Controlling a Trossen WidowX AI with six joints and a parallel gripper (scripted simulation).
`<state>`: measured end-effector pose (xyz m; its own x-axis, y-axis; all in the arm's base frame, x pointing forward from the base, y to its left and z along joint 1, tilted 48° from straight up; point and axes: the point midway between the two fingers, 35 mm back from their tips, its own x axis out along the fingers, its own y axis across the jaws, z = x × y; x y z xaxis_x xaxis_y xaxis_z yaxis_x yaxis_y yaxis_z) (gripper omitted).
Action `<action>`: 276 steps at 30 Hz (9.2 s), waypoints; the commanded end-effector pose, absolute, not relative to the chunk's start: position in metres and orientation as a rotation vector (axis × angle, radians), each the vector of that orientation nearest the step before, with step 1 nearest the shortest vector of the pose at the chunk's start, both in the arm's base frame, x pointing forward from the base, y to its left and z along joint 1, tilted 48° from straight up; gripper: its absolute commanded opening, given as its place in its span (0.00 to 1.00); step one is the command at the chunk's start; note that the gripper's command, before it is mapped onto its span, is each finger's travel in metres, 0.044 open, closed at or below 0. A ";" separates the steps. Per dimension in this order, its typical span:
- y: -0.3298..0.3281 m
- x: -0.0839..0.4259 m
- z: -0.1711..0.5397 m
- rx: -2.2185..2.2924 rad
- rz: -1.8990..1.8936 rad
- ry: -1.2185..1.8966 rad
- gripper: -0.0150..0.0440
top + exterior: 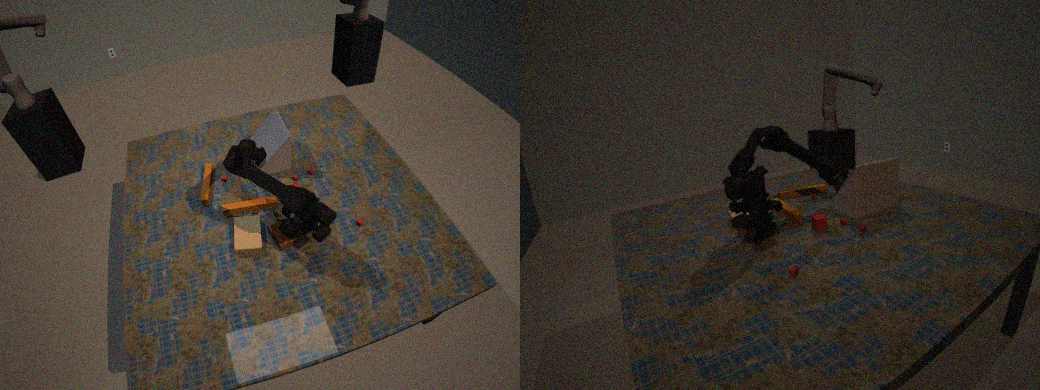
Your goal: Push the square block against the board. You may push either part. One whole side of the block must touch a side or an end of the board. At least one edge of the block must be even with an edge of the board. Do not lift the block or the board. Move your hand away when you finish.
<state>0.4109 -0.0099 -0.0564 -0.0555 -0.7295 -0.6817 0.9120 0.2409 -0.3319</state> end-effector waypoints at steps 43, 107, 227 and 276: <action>-0.022 0.411 -0.049 0.255 -1.374 0.897 0.25; 0.034 0.409 -0.029 -0.368 -0.910 1.374 0.25; -0.041 0.422 -0.029 -1.769 0.773 1.849 0.25; -0.066 0.423 -0.003 -1.769 0.773 1.850 0.25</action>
<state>0.4238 -0.0531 -0.0088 -0.0541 -0.7299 -0.6814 -0.9965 -0.0044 0.0837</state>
